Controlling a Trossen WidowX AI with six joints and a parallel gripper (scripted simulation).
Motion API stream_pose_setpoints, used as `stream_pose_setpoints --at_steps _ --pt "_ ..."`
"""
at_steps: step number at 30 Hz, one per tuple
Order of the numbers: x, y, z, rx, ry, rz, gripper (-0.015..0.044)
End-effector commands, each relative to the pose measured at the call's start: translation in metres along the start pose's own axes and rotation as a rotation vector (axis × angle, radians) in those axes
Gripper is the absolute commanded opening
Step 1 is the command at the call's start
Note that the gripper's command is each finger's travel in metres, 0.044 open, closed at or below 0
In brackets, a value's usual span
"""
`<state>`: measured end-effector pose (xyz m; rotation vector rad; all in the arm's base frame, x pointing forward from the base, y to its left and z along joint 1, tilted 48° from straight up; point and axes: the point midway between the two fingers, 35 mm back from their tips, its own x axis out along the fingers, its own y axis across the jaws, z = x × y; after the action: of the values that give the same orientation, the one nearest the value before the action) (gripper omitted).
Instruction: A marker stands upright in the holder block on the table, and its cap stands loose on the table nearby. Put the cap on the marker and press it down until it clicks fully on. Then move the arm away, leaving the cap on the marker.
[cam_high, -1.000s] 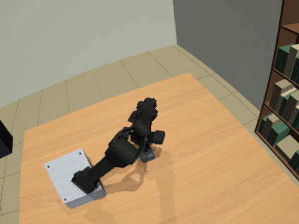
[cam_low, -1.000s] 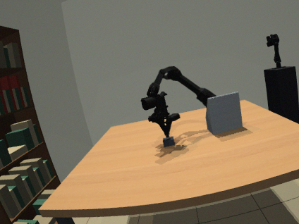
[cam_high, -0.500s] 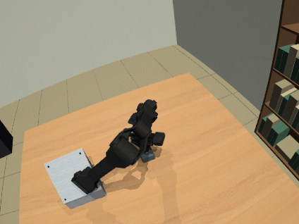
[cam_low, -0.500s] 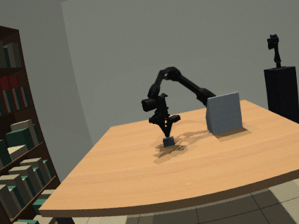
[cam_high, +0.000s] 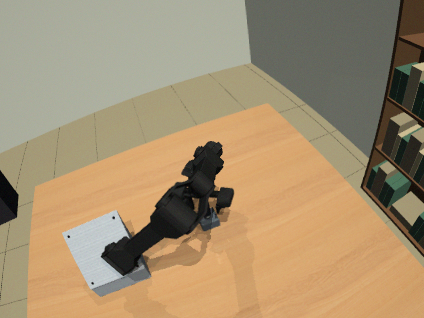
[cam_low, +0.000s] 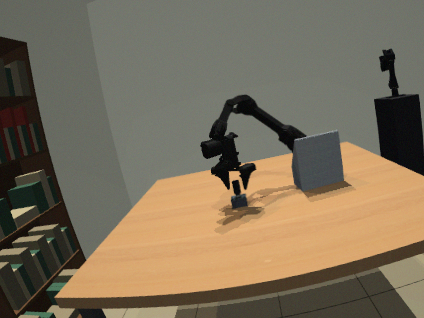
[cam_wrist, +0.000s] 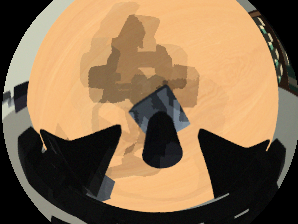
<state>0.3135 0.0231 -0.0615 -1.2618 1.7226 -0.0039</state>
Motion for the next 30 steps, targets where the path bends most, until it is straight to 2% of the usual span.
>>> stream_pose_setpoints --at_steps 1,5,9,12,20,25,26,30 --pt "-0.012 0.0 0.002 0.0 -0.002 0.0 0.044" --pt "-0.072 0.001 0.001 0.0 -0.002 0.002 0.044" --pt "-0.075 0.001 0.0 0.0 -0.002 0.002 0.044" --pt "-0.074 0.001 0.001 0.132 -0.002 0.002 0.0361" --pt "-0.067 0.001 0.001 0.868 -0.002 -0.001 0.0151" --pt "-0.067 0.001 0.001 0.927 -0.002 -0.001 0.002" --pt "-0.067 0.001 0.001 0.927 -0.002 -0.001 0.0" --pt "-0.067 0.001 0.001 0.927 -0.002 -0.001 0.0"
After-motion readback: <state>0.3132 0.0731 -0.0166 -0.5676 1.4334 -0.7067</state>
